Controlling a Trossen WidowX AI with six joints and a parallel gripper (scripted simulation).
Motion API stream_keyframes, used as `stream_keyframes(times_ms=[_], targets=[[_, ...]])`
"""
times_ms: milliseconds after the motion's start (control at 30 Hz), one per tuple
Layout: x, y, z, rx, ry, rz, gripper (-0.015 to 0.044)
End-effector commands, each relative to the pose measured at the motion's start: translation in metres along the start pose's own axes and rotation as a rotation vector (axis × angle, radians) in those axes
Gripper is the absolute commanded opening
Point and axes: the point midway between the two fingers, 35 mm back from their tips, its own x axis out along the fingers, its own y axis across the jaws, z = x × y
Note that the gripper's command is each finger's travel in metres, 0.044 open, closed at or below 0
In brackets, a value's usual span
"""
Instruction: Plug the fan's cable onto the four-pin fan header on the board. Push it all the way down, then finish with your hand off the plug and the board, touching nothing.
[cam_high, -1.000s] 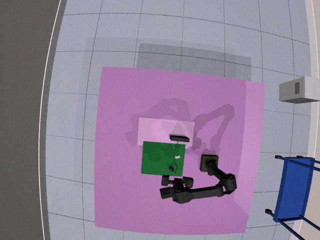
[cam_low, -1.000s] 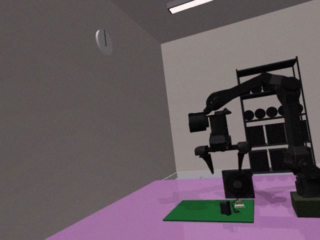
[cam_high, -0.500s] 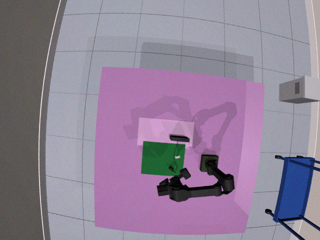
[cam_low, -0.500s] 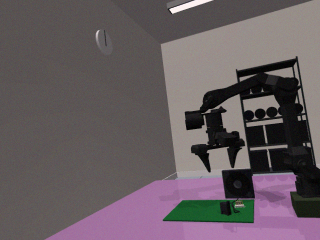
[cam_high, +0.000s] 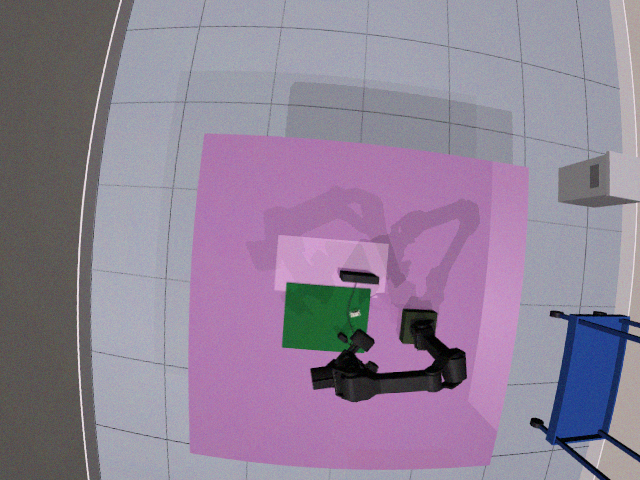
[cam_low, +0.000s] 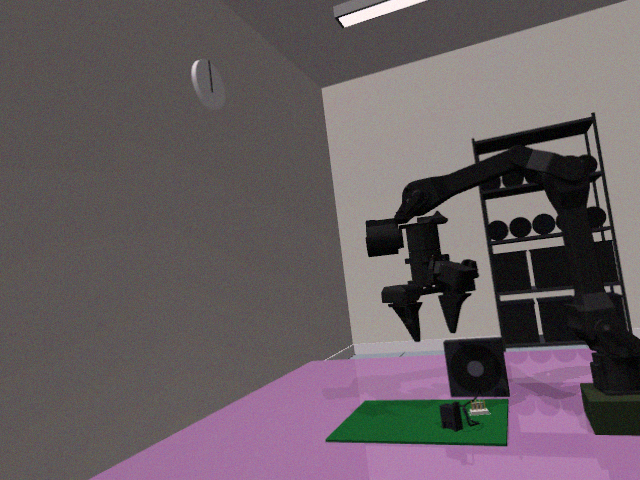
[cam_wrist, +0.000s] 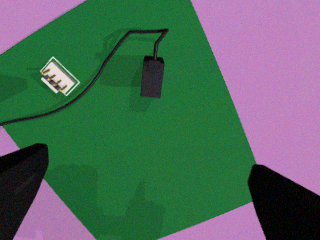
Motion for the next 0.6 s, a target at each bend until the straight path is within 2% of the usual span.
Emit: stream_keyframes(times_ms=[0,233,567], targets=[[0.02,-0.002,-0.001,-0.012,-0.008,-0.001,0.044],[0.095,0.0,0.002,-0.012,-0.009,-0.001,0.044],[0.101,0.0,0.002,-0.012,-0.009,-0.001,0.044]])
